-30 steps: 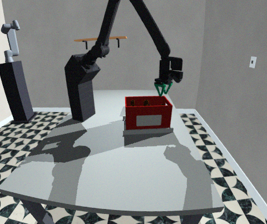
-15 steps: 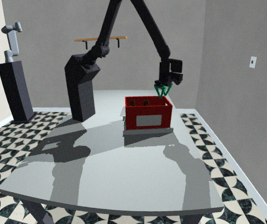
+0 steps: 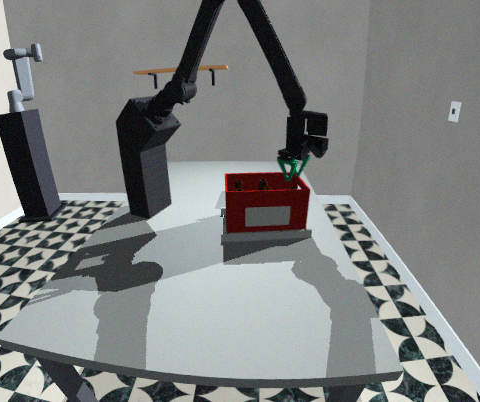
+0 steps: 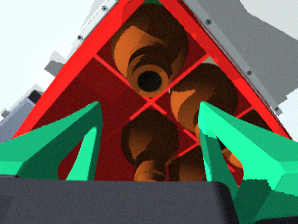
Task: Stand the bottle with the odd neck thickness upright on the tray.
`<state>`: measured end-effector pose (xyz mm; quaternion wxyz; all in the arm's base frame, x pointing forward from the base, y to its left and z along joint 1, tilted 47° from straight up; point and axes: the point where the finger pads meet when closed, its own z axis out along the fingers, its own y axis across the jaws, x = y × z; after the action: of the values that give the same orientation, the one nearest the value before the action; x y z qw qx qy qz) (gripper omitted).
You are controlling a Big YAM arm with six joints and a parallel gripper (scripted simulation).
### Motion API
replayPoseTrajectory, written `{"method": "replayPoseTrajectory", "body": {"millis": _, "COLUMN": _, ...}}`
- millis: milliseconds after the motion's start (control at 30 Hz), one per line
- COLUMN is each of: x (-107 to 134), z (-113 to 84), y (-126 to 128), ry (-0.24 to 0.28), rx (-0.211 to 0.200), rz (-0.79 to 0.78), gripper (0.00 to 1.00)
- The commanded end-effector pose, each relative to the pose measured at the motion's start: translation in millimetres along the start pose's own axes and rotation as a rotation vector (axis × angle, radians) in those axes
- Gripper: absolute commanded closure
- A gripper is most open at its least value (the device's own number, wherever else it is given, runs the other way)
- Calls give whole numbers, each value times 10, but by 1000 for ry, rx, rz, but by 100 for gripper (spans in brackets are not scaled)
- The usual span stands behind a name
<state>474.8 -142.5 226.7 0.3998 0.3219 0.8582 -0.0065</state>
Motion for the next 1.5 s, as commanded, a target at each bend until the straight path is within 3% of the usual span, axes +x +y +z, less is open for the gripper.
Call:
{"method": "replayPoseTrajectory", "body": {"millis": 0, "x": -160, "z": 56, "y": 33, "ry": -27, "rx": -10, "rz": -3, "gripper": 39}}
{"method": "replayPoseTrajectory", "body": {"millis": 467, "x": -140, "z": 157, "y": 20, "ry": -23, "rx": -7, "rz": -2, "gripper": 39}}
{"method": "replayPoseTrajectory", "body": {"millis": 1467, "x": -133, "z": 150, "y": 17, "ry": -25, "rx": -8, "rz": -2, "gripper": 39}}
